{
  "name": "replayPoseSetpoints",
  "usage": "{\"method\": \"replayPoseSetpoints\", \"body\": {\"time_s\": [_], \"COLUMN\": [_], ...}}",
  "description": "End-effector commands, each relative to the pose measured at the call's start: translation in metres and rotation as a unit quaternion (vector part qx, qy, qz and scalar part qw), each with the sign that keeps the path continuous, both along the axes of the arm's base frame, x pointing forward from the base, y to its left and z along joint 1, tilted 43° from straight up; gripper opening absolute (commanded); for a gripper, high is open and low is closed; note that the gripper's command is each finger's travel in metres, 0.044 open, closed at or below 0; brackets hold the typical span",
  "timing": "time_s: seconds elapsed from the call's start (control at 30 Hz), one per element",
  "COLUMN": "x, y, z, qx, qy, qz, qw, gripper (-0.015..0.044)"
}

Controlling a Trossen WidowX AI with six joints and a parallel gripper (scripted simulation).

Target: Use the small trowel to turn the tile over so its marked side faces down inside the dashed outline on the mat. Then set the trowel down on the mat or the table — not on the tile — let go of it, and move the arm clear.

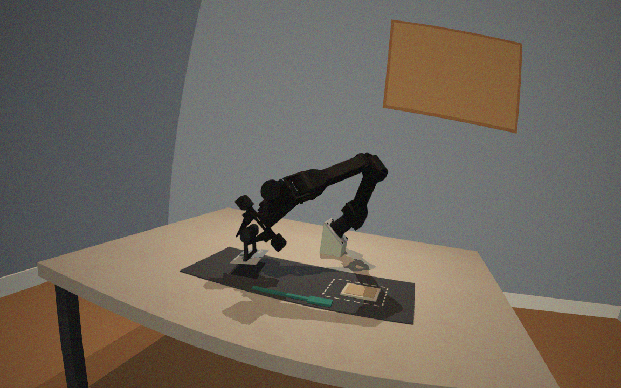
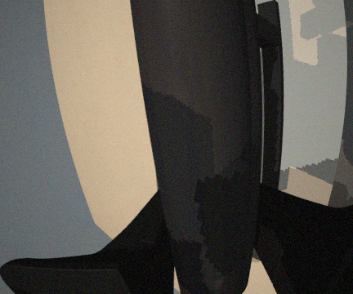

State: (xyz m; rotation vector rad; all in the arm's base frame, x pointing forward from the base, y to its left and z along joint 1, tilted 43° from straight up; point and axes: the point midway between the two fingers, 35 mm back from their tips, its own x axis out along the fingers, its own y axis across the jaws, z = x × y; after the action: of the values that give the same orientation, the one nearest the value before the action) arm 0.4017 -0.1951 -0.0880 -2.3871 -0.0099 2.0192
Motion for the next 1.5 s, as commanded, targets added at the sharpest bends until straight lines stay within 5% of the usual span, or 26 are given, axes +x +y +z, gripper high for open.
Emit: {"method": "replayPoseSetpoints", "body": {"time_s": [0.0,0.27,1.37,1.47], "x": [-0.006,-0.019,-0.014,-0.014], "y": [-0.01,-0.02,0.004,0.004], "z": [-0.008,-0.019,-0.047,-0.047], "qx": [-0.021,-0.058,-0.058,-0.058], "qy": [0.056,0.14,0.141,0.141], "qz": [-0.053,-0.126,-0.127,-0.127], "qw": [0.997,0.98,0.98,0.98], "gripper": [0.0,0.0,0.0,0.0079]}}
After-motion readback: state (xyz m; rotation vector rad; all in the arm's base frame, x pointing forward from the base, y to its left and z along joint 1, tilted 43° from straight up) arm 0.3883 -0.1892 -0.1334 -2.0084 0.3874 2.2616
